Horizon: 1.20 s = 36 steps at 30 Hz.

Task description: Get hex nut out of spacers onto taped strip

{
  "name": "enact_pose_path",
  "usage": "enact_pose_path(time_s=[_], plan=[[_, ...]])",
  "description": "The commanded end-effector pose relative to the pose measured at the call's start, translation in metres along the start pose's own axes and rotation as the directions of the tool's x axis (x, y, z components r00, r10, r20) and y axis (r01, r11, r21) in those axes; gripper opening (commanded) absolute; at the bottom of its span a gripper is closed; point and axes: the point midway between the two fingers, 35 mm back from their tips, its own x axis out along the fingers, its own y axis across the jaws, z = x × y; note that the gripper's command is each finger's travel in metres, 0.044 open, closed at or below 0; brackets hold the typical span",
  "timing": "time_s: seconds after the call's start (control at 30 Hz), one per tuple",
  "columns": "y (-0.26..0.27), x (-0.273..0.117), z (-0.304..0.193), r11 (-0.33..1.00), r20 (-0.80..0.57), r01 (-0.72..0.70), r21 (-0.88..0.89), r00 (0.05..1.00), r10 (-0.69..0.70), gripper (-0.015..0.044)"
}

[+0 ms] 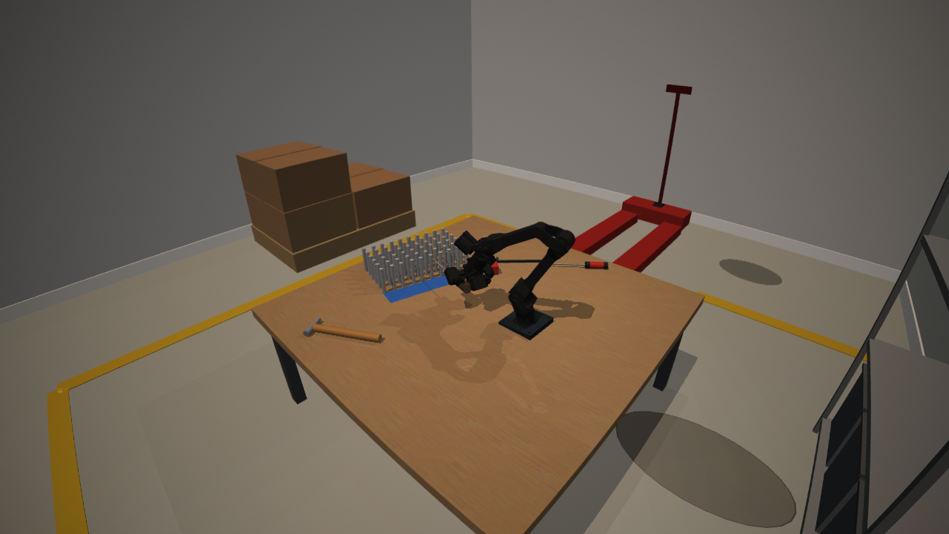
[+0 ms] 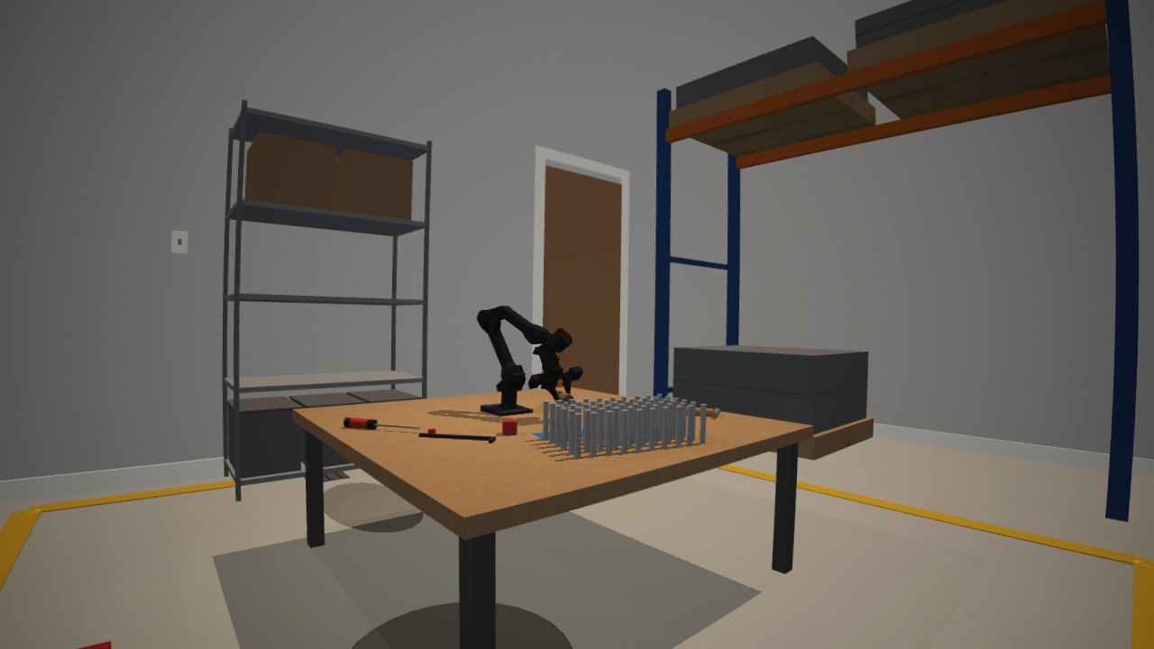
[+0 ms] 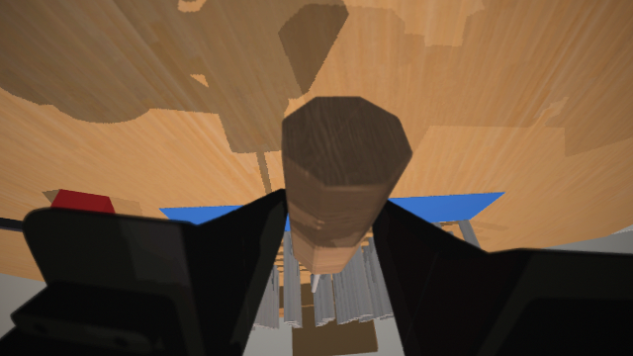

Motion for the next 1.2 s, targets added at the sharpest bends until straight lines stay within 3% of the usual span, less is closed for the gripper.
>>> enact_pose_path(time_s=[0.0, 0.23, 1.17], plan=[[0.004, 0.013, 0.013, 1.000, 0.001, 0.001, -0.004, 1.000, -0.001, 0.0000], [0.011, 0.027, 0.030, 1.000, 0.001, 0.001, -0.003, 1.000, -0.001, 0.0000], [0.011, 0.034, 0.019, 1.000, 0.000, 0.001, -0.004, 1.000, -0.001, 0.0000]])
